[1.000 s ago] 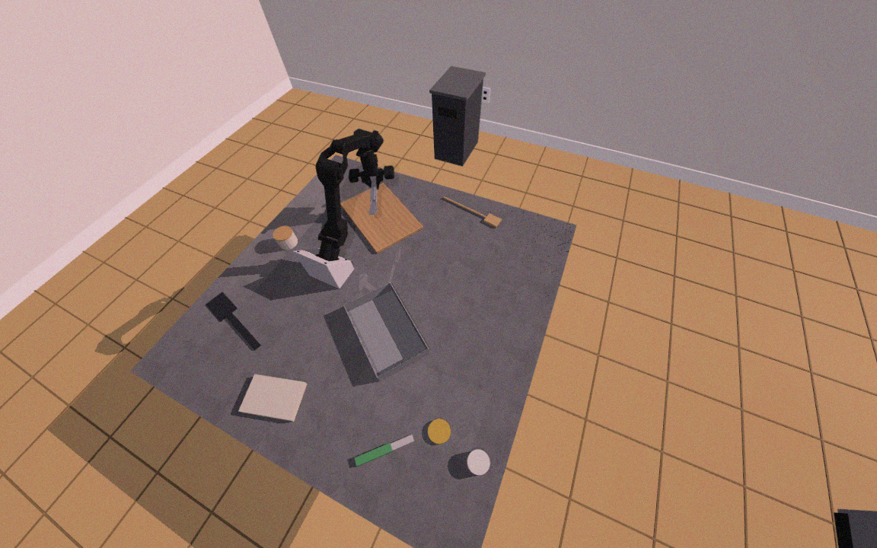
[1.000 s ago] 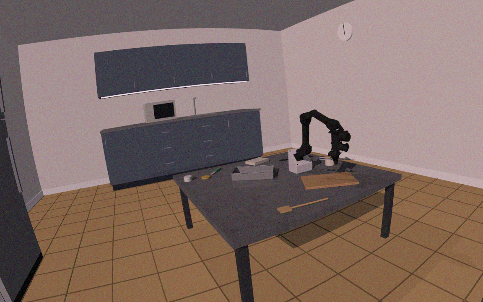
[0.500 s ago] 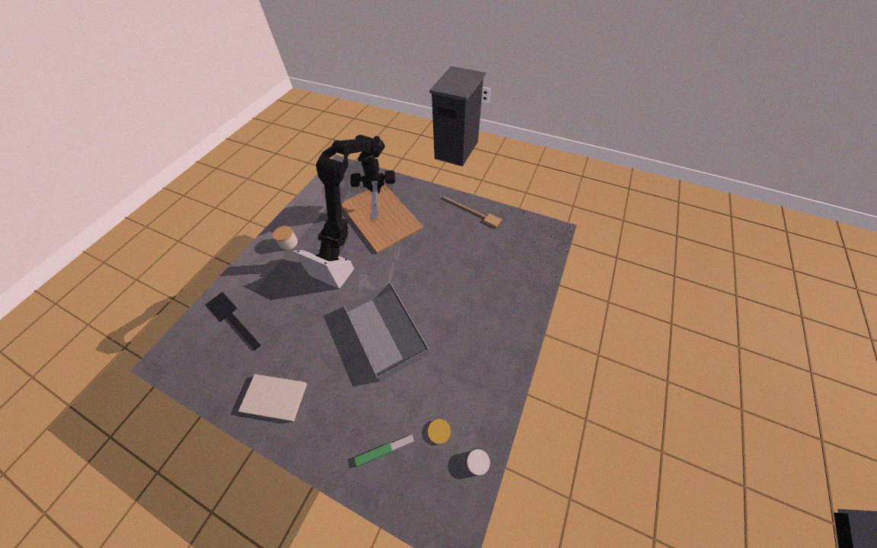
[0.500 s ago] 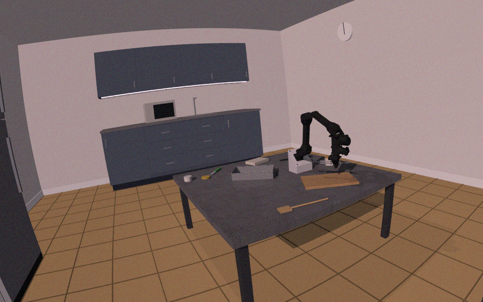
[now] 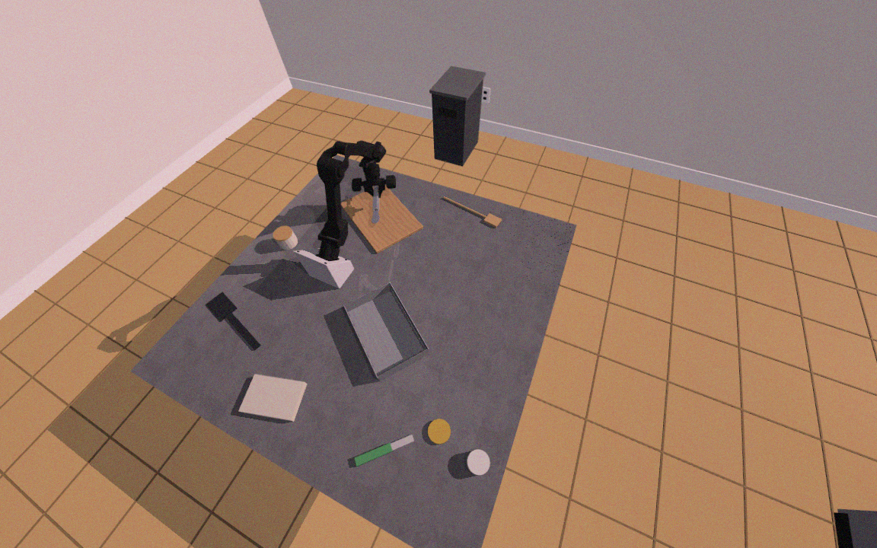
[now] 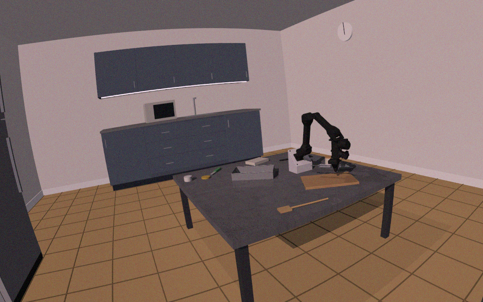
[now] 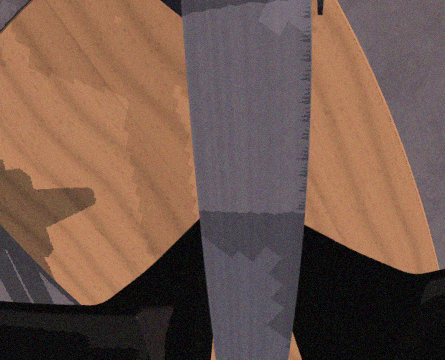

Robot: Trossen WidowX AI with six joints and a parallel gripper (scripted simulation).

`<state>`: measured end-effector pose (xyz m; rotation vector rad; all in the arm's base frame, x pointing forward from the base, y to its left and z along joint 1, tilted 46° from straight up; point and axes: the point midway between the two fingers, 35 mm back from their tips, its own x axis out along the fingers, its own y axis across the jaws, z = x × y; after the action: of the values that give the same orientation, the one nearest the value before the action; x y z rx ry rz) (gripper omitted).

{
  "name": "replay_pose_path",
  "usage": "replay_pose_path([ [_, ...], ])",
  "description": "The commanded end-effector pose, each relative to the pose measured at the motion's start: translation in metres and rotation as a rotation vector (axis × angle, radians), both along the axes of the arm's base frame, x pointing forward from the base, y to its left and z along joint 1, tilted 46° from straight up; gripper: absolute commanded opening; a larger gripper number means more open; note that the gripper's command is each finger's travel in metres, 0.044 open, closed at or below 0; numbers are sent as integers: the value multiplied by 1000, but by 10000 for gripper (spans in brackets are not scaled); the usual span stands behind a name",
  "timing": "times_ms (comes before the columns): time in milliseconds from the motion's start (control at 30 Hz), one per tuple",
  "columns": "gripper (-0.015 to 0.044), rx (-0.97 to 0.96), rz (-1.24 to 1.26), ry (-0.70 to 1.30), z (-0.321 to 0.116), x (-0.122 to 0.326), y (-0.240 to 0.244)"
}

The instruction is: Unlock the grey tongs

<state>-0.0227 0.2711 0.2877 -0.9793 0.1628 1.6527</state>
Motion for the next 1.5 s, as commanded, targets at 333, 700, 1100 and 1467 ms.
replay_pose_path([
  [333,-150,-6,4,-1,-19,1,14],
  [700,-19,-3,-1,0,-20,2,16],
  [1100,296,-3,-1,0,-20,2,16],
  [1467,440,-3,-1,1,-5,-3,18],
])
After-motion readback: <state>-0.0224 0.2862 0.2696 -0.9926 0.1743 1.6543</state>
